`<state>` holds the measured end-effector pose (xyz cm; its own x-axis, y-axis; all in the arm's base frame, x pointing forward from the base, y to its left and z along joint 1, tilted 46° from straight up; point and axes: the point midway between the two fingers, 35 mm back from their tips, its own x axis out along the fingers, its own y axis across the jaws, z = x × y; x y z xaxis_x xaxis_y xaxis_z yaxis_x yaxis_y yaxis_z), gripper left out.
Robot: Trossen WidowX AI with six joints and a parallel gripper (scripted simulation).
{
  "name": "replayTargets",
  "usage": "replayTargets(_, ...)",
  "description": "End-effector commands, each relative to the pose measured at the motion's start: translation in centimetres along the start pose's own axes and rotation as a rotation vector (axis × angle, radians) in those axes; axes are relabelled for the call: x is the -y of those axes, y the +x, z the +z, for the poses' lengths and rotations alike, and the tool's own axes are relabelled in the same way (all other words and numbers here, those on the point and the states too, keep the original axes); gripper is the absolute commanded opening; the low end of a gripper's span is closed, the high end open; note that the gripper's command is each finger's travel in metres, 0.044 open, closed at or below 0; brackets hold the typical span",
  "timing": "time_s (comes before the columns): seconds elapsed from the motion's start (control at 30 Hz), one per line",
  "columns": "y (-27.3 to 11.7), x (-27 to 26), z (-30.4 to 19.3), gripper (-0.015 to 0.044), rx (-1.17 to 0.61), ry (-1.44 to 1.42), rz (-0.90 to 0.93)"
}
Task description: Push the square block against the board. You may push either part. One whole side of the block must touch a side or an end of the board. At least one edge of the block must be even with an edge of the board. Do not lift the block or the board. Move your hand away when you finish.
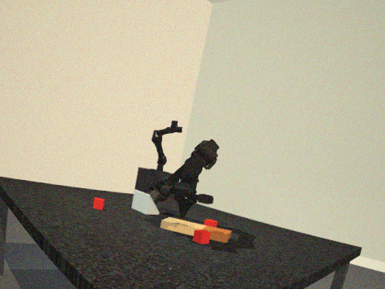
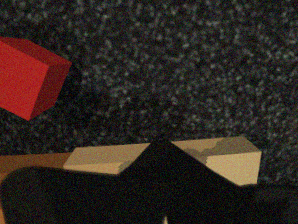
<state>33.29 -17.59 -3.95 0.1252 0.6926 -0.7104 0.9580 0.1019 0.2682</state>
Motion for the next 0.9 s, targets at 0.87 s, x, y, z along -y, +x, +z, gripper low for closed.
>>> replayTargets(0.87, 5.7, -0.4, -2.1, 0.0, -0.012, 0.033, 0.002)
